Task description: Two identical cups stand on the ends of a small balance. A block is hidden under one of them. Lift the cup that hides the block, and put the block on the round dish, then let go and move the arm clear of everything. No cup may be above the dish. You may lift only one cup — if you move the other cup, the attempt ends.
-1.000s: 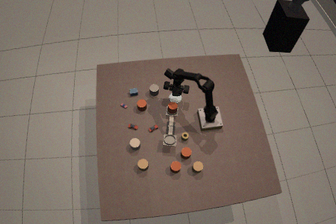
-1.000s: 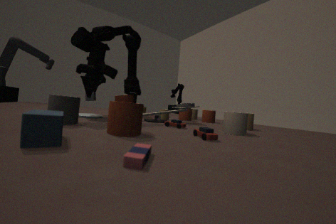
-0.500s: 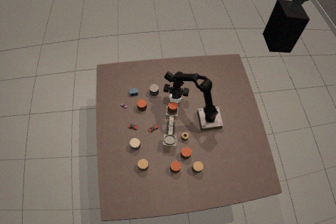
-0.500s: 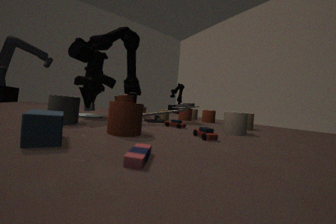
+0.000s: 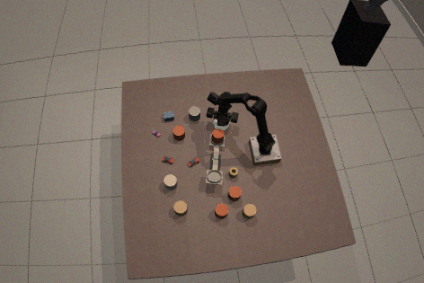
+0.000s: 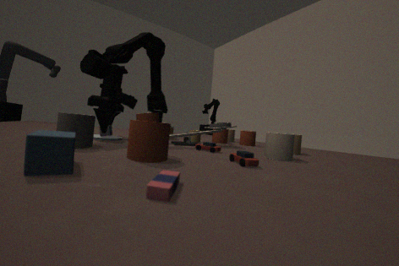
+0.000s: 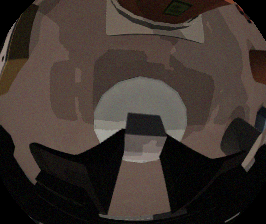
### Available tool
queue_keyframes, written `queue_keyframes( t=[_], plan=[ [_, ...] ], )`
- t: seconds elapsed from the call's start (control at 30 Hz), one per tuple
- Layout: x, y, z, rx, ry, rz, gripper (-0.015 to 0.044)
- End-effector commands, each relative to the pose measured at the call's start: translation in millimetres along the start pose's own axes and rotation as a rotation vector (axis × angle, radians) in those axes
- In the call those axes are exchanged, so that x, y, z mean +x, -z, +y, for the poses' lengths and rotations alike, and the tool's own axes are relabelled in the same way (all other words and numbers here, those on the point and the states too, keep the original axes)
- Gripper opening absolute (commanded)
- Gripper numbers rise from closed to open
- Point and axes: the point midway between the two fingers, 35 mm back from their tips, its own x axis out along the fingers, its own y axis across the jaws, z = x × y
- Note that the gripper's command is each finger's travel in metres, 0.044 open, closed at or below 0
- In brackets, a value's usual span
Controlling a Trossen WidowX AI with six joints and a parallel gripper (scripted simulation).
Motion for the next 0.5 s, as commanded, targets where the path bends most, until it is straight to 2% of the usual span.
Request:
queue_keyframes(
  t=[0.0,0.27,0.33,0.4,0.47],
  plan=[
    [-0.4,0.1,-0.2,0.000,0.001,0.001,0.0184],
    [-0.4,0.1,-0.2,0.000,0.001,0.001,0.0394],
    [-12.9,0.5,-1.1,-0.001,0.001,0.000,0.0440],
    [-44.9,0.3,-1.2,-0.002,0.001,-0.002,0.0440],
    [-57.8,-0.3,-0.3,-0.003,0.001,-0.003,0.0440]
  ],
)
